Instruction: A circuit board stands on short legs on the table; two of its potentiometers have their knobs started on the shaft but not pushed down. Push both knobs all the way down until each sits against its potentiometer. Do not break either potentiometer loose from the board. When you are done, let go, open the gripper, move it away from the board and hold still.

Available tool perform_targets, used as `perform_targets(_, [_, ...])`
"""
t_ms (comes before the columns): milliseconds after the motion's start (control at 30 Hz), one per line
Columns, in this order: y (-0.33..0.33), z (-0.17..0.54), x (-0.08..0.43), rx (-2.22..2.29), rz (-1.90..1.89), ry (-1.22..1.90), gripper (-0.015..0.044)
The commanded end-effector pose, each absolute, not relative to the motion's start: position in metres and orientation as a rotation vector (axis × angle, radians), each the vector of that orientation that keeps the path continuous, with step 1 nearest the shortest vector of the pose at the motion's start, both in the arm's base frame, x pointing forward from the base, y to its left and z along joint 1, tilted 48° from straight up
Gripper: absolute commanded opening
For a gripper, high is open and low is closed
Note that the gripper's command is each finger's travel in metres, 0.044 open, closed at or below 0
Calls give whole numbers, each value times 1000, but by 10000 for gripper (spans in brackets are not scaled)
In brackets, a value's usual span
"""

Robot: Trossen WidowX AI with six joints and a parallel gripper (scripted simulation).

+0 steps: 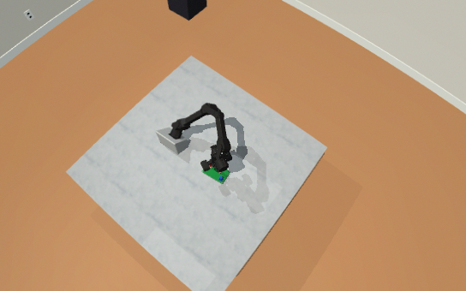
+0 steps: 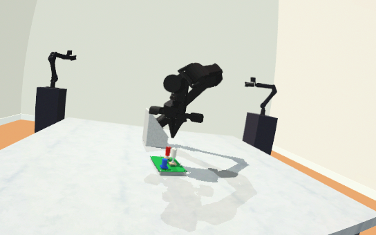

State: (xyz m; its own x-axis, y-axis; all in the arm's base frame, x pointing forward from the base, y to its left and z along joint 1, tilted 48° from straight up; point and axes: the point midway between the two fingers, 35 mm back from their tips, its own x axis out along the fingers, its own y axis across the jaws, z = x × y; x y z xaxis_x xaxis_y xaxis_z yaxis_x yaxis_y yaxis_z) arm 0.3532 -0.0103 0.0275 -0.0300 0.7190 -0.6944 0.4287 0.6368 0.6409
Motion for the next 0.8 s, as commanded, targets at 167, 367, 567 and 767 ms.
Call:
perform_targets(167, [-13,41,372,1167,86,1752,0])
perform_targets(367, [-13,41,372,1167,86,1752,0])
perform_targets(567, [2,27,371,1168,87,1752,0])
perform_targets(767, [3,26,371,1168,88,1752,0])
